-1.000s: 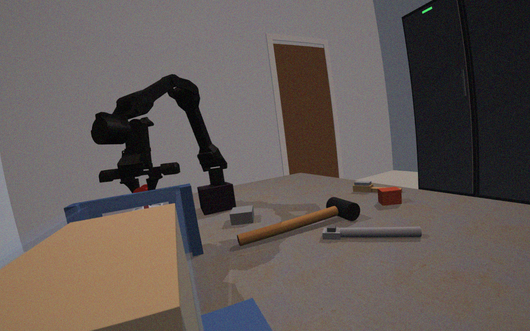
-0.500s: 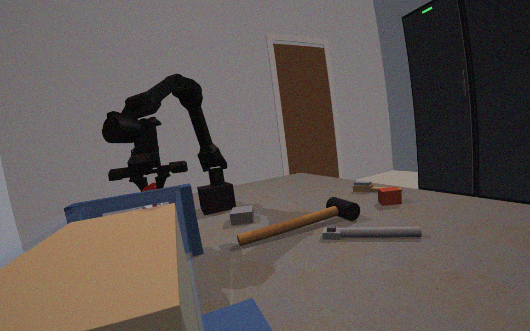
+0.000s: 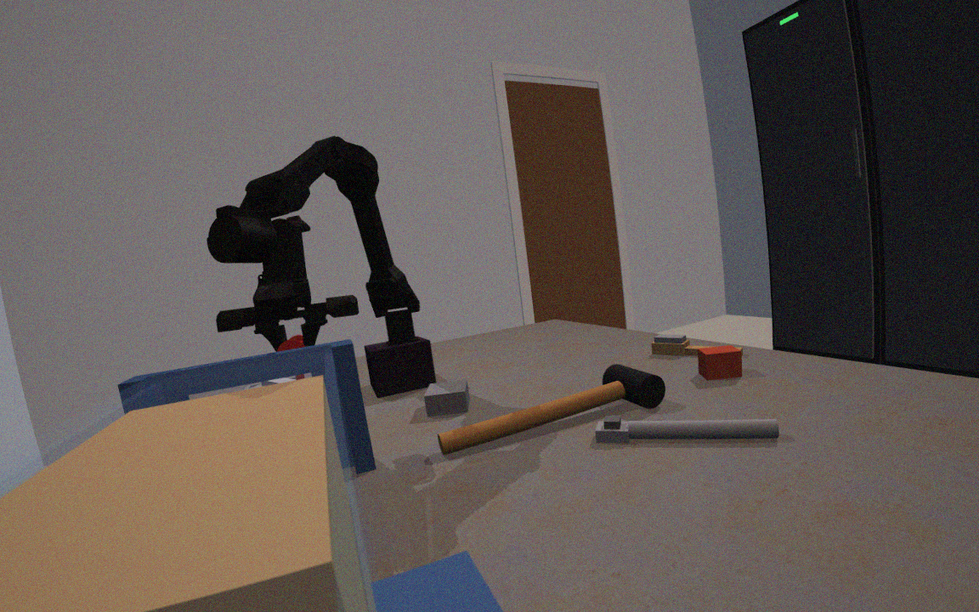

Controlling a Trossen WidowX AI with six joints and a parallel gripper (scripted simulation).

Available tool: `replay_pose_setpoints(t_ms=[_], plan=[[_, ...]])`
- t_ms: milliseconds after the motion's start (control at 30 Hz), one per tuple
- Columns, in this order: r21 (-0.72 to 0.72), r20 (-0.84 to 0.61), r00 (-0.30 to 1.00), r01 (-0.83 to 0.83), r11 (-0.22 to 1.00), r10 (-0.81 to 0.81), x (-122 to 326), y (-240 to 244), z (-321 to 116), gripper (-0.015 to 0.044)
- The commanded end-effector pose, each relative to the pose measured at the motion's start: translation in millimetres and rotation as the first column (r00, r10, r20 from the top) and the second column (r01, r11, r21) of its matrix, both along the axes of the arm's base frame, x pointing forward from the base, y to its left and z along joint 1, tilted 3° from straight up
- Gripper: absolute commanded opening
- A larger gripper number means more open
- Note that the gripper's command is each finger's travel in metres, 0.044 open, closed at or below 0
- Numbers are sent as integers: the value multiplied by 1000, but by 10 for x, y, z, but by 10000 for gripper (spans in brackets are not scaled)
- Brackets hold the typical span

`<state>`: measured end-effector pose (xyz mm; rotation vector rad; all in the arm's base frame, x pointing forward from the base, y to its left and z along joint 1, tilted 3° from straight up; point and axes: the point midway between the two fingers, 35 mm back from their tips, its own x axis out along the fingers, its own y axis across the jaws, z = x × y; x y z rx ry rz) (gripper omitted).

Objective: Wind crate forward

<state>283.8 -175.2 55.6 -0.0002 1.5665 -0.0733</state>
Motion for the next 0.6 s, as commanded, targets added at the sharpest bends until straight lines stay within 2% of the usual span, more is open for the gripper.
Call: replay_pose_setpoints(t_ms=[0,567], plan=[[25,-22,1000,1,1000,0,-97,107,-30,0],[26,-24,1000,1,1000,0,-271,240,-33,0]])
